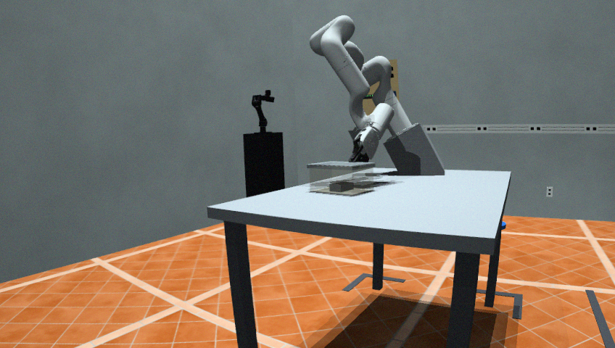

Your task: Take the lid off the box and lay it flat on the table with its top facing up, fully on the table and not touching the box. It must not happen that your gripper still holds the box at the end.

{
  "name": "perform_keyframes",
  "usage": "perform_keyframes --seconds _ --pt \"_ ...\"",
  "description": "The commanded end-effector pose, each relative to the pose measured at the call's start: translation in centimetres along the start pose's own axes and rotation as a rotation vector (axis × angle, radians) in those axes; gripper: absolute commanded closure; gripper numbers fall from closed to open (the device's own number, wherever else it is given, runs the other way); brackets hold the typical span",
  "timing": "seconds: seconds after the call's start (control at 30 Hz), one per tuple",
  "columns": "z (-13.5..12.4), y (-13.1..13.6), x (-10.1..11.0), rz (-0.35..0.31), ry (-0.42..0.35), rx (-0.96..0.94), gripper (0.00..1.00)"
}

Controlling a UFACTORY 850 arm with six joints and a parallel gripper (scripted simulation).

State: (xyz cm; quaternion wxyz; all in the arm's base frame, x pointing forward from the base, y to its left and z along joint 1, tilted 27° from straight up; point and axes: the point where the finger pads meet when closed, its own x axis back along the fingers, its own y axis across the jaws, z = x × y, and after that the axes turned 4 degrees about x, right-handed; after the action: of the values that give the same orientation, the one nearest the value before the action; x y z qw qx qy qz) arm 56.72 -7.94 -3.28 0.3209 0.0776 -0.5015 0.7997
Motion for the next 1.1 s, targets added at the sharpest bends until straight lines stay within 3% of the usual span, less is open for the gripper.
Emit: perform_keyframes --seconds 0.0,1.07 --pt "-0.01 -0.07 0.00 0.001 0.000 0.000 1.00" --pt "0.01 -0.37 0.22 -0.025 -0.002 0.000 1.00"
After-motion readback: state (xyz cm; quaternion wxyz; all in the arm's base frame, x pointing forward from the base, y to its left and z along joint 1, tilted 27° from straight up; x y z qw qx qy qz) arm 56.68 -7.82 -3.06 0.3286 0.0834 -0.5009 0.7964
